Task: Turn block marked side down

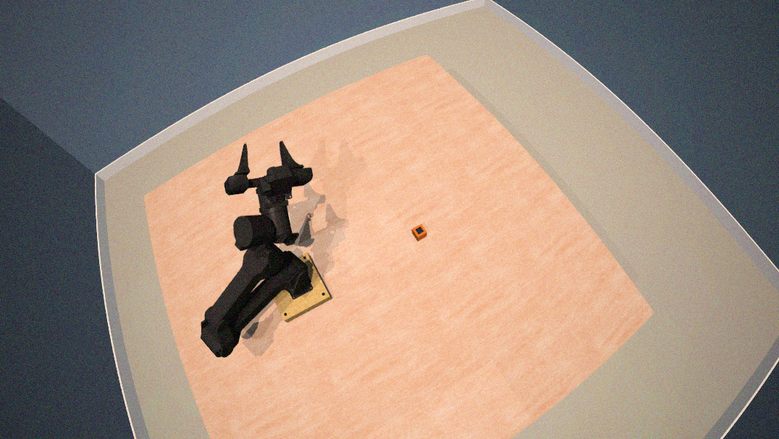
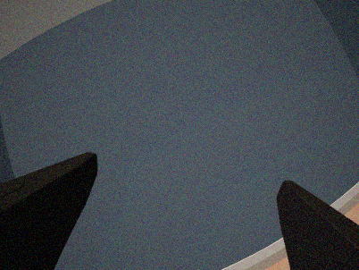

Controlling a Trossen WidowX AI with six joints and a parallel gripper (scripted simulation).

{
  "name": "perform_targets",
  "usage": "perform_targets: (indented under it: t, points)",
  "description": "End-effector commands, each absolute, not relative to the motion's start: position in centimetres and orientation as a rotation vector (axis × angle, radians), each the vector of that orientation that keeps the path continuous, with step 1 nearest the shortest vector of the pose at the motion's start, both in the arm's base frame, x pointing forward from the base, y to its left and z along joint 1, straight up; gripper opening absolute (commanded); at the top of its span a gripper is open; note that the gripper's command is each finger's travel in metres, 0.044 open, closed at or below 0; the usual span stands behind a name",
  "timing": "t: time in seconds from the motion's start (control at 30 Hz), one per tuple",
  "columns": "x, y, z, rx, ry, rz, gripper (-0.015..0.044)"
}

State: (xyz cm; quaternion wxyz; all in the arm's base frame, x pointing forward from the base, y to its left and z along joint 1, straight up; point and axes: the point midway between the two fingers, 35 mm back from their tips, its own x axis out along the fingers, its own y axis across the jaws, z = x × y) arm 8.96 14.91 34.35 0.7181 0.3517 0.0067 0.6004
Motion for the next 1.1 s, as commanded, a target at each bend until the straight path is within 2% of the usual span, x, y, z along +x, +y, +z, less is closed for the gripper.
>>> perform_targets:
  t: [0.0, 0.17, 0.43, 0.7, 0.9, 1.07]
  points:
    - [9.1, 14.9, 34.3, 0.778, 0.016, 1.323, 0.0426]
    - [12.1, 15.0, 34.2, 0.767, 0.056, 1.197, 0.044]
    - [22.5, 13.8, 32.3, 0.677, 0.273, 0.768, 0.044]
    - [31.2, 9.7, 26.9, 0.499, 0.572, 0.386, 0.044]
    - [35.3, 5.2, 21.7, 0.339, 0.837, 0.169, 0.044]
    - [36.7, 1.4, 17.1, 0.2, 1.098, 0.05, 0.044]
